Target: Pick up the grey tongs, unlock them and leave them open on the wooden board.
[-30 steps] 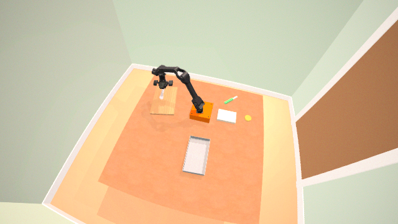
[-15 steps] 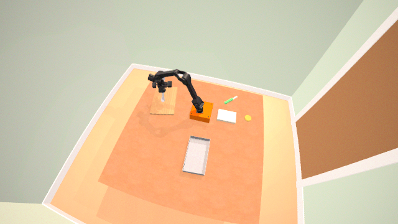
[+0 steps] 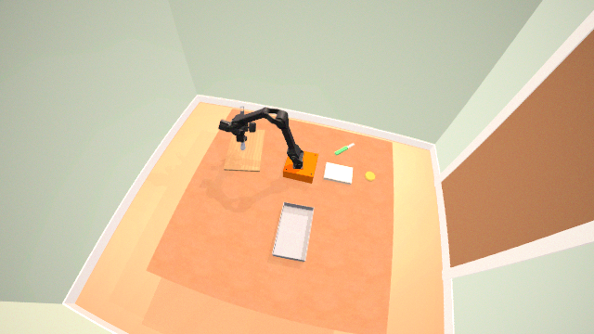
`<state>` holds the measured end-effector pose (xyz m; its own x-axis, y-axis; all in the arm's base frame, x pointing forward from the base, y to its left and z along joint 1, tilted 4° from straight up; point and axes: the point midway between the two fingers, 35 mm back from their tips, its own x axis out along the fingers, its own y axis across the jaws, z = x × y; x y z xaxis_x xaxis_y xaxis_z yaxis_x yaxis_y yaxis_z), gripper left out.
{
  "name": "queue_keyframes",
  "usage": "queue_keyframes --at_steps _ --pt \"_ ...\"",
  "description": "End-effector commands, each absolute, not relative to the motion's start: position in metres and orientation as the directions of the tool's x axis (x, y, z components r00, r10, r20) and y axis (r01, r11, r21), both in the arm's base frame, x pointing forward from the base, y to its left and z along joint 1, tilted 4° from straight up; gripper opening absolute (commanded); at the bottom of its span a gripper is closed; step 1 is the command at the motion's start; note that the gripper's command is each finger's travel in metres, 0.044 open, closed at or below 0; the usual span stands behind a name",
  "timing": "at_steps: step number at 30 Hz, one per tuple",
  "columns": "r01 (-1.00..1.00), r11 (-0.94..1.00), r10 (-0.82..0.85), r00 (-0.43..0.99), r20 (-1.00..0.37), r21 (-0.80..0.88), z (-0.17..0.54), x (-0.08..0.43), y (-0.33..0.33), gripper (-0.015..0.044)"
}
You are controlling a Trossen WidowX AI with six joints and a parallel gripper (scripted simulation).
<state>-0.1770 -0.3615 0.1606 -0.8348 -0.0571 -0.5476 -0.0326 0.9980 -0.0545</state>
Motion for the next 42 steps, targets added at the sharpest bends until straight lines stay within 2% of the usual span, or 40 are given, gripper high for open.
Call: queue_keyframes --at_steps 1,35,42 --pt "-0.025 0.997 -0.057 -0.853 -0.519 -0.068 0.165 -0.177 -0.36 -0.015" --pt "-0.025 0.997 -0.057 -0.853 -0.519 -0.068 0.165 -0.177 -0.36 -0.015" --pt "-0.025 0.999 -0.042 -0.782 -0.622 -0.036 0.152 -0.185 -0.362 -0.015"
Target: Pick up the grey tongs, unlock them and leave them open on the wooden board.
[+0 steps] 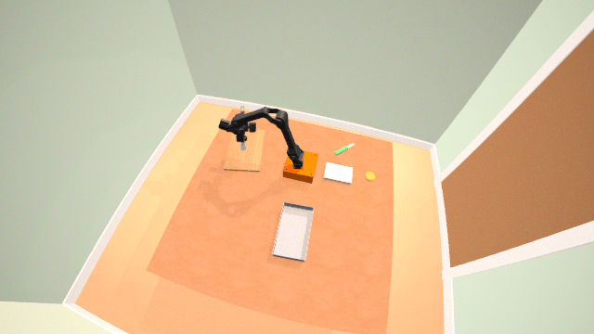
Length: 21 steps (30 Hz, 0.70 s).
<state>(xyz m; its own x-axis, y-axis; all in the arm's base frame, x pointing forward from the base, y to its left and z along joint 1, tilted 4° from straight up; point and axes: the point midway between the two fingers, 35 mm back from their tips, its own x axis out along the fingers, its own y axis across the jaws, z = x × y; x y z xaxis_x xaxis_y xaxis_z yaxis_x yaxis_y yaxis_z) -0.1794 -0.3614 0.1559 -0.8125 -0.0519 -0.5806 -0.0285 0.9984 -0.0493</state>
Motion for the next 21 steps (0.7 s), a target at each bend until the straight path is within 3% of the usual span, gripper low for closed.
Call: queue_keyframes --at_steps 1,21 --pt "-0.024 0.999 -0.04 -0.764 -0.644 -0.035 0.149 -0.187 -0.363 -0.015" --pt "-0.038 0.999 -0.029 -0.286 -0.958 -0.019 0.113 -0.206 -0.364 -0.015"
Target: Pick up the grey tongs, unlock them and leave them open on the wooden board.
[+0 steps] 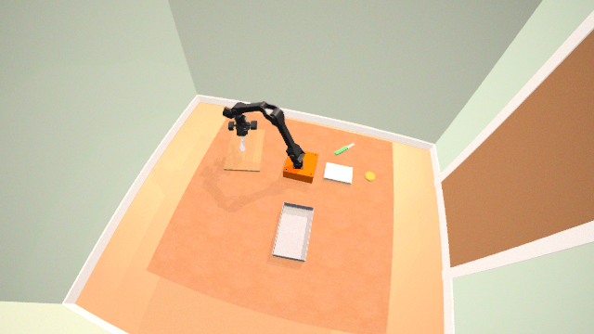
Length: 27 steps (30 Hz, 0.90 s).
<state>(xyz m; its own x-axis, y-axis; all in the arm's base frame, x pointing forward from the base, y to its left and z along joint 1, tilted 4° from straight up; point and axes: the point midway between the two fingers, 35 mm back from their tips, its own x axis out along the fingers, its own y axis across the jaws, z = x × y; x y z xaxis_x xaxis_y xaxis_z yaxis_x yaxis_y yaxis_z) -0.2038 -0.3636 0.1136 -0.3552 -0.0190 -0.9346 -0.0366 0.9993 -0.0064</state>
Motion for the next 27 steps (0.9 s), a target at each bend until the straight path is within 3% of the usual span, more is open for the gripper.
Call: queue_keyframes --at_steps 1,8,27 --pt "-0.038 0.999 -0.033 -0.258 -0.966 -0.024 0.112 -0.207 -0.364 -0.015" --pt "-0.026 0.997 -0.068 -0.081 -0.994 -0.066 0.11 -0.21 -0.364 -0.015" --pt "-0.025 0.997 -0.07 -0.076 -0.995 -0.068 0.096 -0.211 -0.366 -0.015"
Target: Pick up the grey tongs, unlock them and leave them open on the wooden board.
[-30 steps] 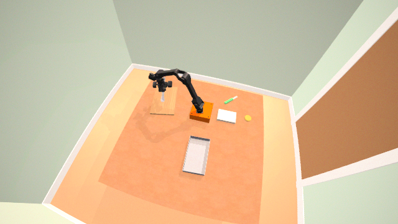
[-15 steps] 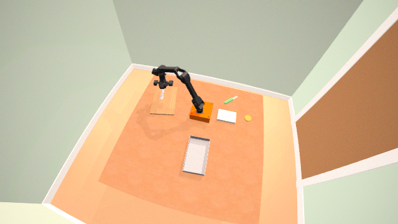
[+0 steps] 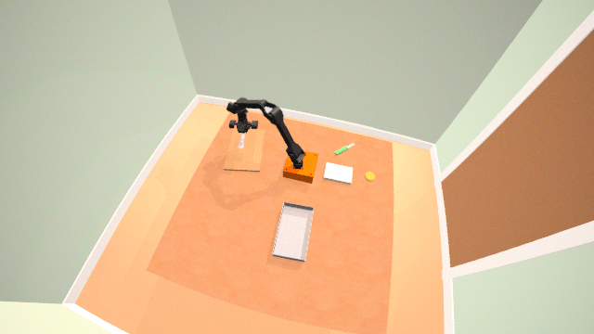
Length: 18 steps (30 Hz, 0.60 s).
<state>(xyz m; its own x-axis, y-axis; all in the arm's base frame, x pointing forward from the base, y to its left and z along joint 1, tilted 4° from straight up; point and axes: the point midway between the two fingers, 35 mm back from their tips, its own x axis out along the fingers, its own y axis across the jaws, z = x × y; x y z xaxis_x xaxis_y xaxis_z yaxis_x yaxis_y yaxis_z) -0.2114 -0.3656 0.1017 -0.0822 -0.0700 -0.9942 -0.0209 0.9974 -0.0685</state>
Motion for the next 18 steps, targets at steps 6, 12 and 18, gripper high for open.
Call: queue_keyframes --at_steps 6,12,18 --pt "-0.025 0.997 -0.07 -0.077 -0.995 -0.068 0.086 -0.212 -0.367 -0.015" --pt "-0.025 0.997 -0.07 -0.077 -0.995 -0.068 0.076 -0.213 -0.368 -0.015" --pt "-0.025 0.997 -0.069 -0.077 -0.995 -0.068 0.067 -0.214 -0.368 -0.015"
